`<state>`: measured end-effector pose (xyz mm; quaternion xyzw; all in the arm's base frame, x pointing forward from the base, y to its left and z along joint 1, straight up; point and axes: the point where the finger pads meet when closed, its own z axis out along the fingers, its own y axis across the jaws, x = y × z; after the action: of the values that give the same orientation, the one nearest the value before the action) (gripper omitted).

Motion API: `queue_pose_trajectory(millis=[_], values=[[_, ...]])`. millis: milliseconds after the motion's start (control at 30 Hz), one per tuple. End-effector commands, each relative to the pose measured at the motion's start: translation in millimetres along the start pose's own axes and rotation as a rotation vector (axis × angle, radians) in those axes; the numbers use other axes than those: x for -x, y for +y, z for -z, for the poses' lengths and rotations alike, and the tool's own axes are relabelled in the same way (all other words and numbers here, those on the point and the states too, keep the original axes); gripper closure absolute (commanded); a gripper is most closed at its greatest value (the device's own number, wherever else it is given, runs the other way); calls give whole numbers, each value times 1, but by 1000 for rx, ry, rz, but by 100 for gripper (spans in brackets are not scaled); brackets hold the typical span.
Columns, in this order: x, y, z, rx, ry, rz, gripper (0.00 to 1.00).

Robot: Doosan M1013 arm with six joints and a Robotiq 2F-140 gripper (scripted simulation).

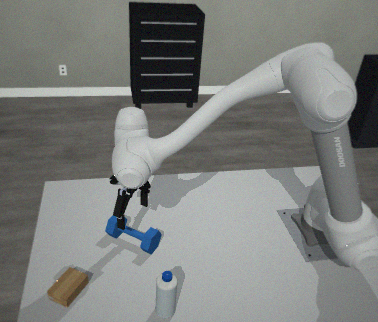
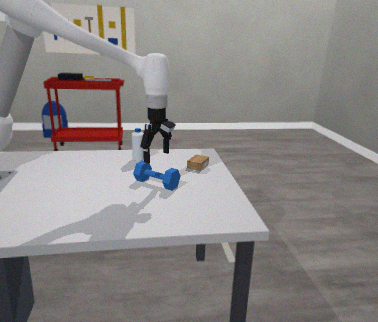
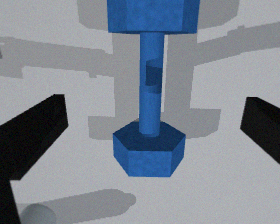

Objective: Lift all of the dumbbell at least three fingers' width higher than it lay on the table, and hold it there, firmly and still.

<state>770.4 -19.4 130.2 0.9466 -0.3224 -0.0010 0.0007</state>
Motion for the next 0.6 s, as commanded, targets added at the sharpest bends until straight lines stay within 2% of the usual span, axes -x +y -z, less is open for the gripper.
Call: queue_pose_trajectory(millis=[0, 167, 567], values=[[1, 0, -41, 0, 0, 0, 0], [1, 1, -88, 0, 0, 0, 0], [1, 1, -91, 0, 0, 0, 0]])
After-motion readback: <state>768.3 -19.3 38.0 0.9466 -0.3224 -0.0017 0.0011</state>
